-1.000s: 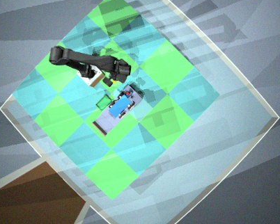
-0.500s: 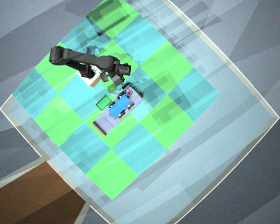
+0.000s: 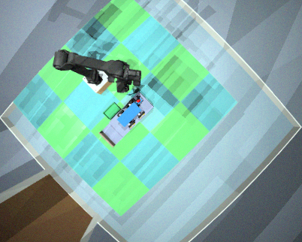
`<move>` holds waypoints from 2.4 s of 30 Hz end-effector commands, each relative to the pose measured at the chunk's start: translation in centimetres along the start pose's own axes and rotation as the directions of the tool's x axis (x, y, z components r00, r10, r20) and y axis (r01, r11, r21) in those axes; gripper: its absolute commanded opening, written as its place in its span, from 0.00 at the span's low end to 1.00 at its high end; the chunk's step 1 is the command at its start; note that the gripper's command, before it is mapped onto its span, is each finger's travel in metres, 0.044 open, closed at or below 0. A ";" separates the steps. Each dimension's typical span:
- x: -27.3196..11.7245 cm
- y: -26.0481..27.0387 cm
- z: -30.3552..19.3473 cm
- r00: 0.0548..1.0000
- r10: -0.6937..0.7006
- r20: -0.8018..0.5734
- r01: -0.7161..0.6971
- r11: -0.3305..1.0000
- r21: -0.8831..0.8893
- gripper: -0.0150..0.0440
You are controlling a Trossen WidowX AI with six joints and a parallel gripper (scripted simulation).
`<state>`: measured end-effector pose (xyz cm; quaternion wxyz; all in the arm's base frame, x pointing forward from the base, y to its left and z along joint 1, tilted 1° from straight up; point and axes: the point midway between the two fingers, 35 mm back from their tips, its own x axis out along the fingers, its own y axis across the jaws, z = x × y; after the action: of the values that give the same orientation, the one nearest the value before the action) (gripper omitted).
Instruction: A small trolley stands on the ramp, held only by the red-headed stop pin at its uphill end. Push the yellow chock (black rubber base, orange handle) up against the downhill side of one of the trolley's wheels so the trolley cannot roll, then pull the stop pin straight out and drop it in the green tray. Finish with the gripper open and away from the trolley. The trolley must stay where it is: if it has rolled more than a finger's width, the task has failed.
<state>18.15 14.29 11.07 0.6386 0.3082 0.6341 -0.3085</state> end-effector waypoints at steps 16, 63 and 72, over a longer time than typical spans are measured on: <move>0.0 0.0 0.0 1.000 0.000 -0.004 0.003 0.809 0.588 0.25; 0.6 -4.8 12.4 1.000 -0.004 0.007 -0.001 0.798 0.603 0.25; 0.8 -6.2 15.3 1.000 -0.006 0.010 -0.001 0.798 0.603 0.25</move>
<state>22.40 -0.33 10.39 0.5090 0.4942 0.5009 -0.4957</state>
